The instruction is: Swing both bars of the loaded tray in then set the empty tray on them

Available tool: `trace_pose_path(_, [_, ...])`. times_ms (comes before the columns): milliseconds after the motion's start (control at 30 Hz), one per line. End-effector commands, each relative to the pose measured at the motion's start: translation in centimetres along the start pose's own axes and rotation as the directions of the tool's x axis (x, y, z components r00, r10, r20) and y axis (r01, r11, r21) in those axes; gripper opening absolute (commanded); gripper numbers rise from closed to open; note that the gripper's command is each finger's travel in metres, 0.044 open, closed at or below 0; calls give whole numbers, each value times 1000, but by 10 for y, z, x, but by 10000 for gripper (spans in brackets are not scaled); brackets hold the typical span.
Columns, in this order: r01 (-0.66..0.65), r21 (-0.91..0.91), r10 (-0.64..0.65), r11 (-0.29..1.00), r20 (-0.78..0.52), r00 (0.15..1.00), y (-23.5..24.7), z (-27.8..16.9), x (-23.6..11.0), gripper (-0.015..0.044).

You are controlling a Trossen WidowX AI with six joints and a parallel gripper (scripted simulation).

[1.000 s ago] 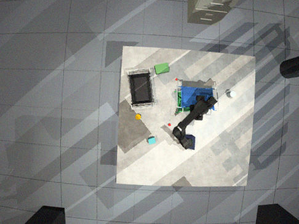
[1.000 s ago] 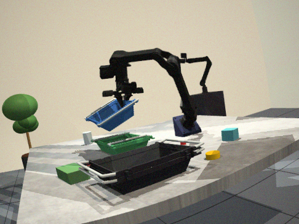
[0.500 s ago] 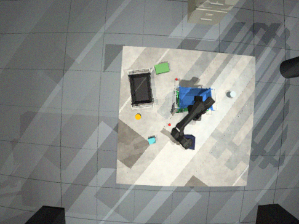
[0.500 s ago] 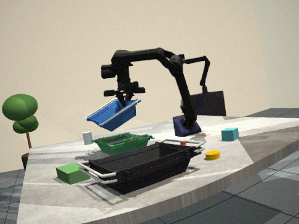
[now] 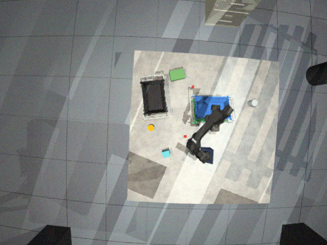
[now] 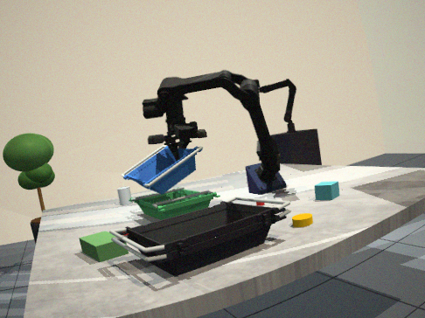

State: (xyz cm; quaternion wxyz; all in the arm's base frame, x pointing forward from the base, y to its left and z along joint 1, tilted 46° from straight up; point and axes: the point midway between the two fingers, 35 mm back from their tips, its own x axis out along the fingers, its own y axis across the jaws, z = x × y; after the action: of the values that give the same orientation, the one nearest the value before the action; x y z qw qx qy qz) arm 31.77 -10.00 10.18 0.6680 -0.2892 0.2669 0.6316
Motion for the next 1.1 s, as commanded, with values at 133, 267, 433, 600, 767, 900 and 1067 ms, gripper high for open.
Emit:
trace_pose_path(133, [-7,-37,7,999,17,1000,-1,-1,15,0])
trace_pose_path(267, [-20,-57,22,998,24,999,0,0,25,0])
trace_pose_path(433, [-30,-71,32,997,29,999,3,-1,29,0])
trace_pose_path(600, [-35,-78,38,996,32,999,6,-2,31,0])
trace_pose_path(767, [-35,-78,38,996,32,999,9,-4,35,0])
trace_pose_path(900, [-36,-79,38,996,32,999,10,-4,36,0])
trace_pose_path(1067, [-36,-79,38,996,32,999,12,-5,39,0])
